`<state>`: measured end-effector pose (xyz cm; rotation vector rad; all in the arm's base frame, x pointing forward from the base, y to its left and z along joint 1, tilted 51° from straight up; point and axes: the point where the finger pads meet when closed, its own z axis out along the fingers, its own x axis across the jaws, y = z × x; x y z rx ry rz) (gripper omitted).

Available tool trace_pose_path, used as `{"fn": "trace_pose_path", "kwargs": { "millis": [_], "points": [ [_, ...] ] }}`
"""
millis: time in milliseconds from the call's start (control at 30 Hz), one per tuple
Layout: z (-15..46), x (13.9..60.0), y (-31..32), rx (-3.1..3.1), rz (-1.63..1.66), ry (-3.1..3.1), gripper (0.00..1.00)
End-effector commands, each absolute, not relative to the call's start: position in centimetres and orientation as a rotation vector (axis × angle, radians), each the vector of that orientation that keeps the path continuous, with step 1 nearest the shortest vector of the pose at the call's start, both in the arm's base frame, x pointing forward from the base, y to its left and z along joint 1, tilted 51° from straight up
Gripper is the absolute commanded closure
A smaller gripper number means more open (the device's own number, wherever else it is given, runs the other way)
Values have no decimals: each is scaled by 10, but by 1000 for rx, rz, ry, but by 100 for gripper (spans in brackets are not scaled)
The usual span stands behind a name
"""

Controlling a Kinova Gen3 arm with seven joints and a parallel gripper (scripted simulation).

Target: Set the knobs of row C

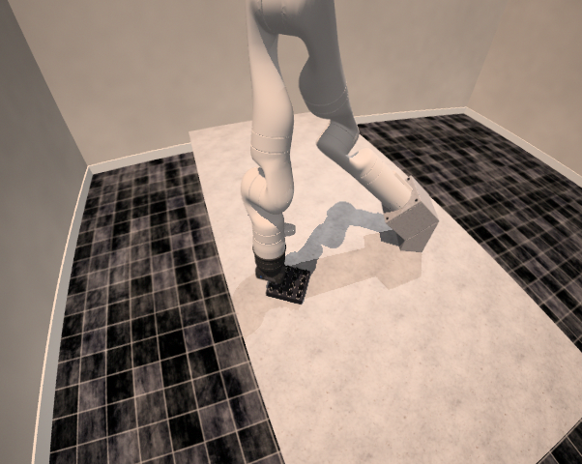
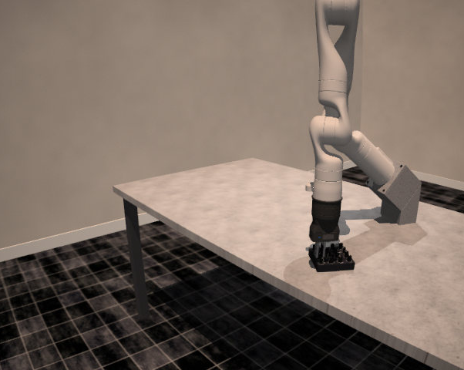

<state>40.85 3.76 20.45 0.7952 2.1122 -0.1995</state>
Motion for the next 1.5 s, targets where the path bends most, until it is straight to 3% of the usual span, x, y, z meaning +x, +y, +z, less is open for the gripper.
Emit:
{"fn": "trace_pose_path", "kwargs": {
  "millis": [0,1467],
  "points": [
    [203,409,38,795,-197,2111,70],
    [205,409,37,892,-151,2068,70]
  ]
}}
